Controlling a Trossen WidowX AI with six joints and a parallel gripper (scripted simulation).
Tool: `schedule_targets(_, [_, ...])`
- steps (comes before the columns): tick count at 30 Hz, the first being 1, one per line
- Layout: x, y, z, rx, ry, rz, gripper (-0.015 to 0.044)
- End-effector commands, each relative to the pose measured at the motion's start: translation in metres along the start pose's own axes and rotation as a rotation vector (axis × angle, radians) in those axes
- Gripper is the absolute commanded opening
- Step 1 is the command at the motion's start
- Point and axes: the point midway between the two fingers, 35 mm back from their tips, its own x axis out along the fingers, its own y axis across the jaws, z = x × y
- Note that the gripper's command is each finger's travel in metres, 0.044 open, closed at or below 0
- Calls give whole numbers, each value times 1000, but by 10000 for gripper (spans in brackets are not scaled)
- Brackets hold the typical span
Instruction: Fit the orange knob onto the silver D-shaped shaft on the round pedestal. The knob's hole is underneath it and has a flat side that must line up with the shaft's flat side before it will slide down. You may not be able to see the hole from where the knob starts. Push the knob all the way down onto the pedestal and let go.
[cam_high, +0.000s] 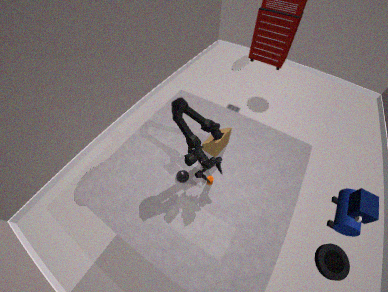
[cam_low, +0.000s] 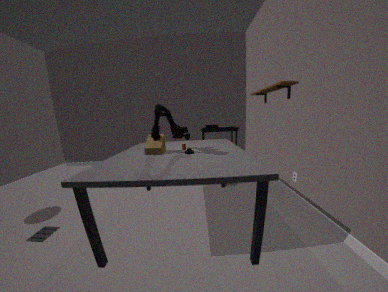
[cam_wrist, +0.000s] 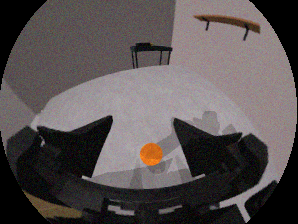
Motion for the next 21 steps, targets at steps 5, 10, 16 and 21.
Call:
schedule_targets(5, [13, 9, 2, 90, 593, 109, 440])
schedule_targets(10, [-12, -2, 19, 48, 978, -47, 440])
schedule_targets(16, [-22, -7, 28, 14, 1070, -122, 440])
schedule_targets(21, [-22, -7, 28, 14, 1070, -122, 440])
